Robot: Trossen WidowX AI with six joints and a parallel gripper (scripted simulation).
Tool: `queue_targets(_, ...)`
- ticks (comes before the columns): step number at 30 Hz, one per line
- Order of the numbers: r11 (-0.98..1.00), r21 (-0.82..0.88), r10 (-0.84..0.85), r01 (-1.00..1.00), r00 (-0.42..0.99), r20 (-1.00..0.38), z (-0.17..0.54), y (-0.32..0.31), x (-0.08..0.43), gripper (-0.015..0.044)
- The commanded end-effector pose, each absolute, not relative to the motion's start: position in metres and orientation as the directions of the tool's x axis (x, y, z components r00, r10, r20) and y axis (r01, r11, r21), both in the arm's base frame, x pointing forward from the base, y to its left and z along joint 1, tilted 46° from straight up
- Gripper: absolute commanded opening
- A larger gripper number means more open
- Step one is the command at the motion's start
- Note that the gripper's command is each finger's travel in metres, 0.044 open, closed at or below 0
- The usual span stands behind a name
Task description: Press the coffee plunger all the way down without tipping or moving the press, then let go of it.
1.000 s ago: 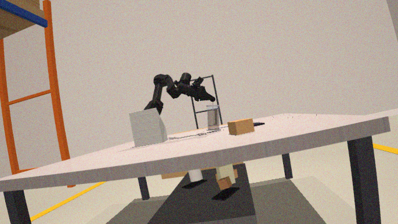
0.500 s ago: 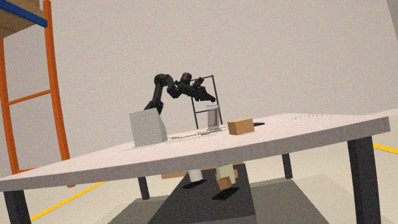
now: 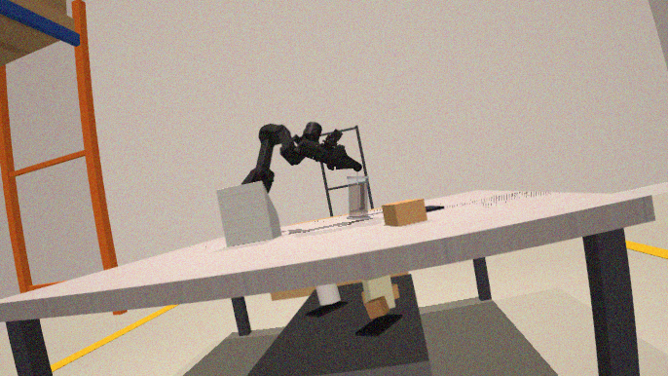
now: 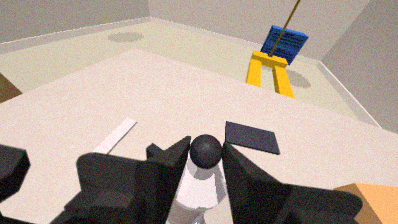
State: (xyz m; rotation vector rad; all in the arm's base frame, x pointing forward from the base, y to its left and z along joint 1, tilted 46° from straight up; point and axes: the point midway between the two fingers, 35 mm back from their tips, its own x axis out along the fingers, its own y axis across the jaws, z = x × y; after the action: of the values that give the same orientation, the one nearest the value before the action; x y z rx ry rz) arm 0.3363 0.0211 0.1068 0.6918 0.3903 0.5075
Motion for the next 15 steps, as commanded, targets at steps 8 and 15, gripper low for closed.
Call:
queue_targets(8,0.658,0.687,0.561,-0.308,0.809,-0.174,0.1062,0.0212,0.3361,0.0361)
queue_targets(15,0.661,0.685,0.554,-0.304,0.815,-0.173,0.1073,0.0187,0.3367,0.0440)
